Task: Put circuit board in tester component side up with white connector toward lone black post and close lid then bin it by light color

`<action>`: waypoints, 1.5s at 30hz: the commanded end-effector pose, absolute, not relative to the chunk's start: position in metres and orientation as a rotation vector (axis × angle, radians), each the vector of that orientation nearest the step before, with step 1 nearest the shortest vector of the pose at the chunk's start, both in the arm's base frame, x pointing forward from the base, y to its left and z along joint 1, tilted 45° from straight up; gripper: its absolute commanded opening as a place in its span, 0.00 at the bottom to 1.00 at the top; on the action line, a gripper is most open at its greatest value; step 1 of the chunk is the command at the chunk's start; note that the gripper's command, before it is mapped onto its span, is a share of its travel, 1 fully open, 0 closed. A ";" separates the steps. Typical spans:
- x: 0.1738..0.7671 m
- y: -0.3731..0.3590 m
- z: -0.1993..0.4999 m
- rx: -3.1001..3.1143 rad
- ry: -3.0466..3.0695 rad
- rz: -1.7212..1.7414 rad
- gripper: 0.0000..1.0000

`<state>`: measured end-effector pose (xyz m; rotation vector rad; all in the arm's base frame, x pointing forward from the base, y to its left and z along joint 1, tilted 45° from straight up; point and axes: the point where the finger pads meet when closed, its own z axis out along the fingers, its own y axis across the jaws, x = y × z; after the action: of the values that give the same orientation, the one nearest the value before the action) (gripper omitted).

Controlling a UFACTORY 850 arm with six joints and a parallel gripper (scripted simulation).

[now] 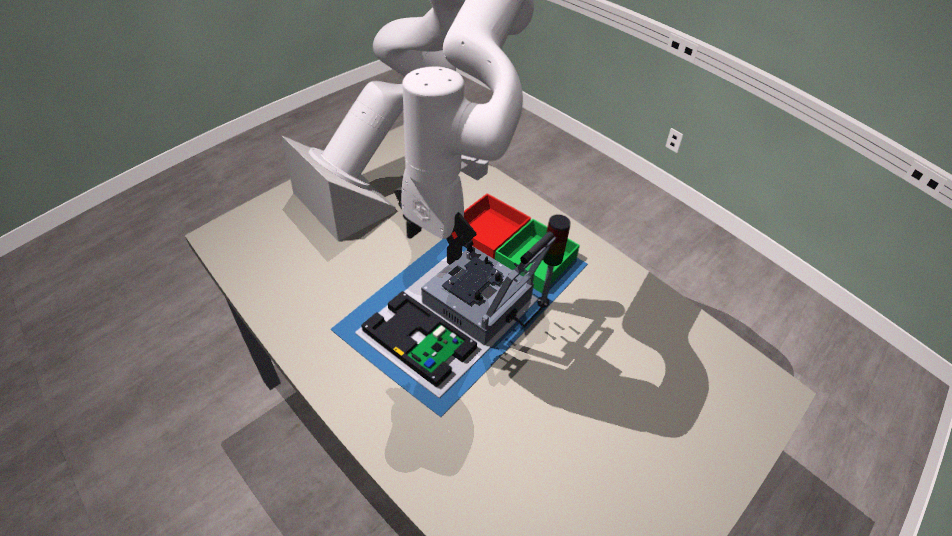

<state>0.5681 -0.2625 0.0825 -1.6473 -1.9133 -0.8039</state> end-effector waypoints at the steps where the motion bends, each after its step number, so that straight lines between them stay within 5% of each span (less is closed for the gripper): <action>1: 0.568 -0.263 0.083 -1.649 -1.915 -0.805 1.00; 28: 0.569 -0.228 0.048 -1.649 -1.915 -0.805 1.00; 45: 0.571 -0.135 -0.046 -1.649 -1.915 -0.805 1.00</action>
<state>0.5678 -0.1420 -0.0378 -1.6459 -1.9112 -0.7986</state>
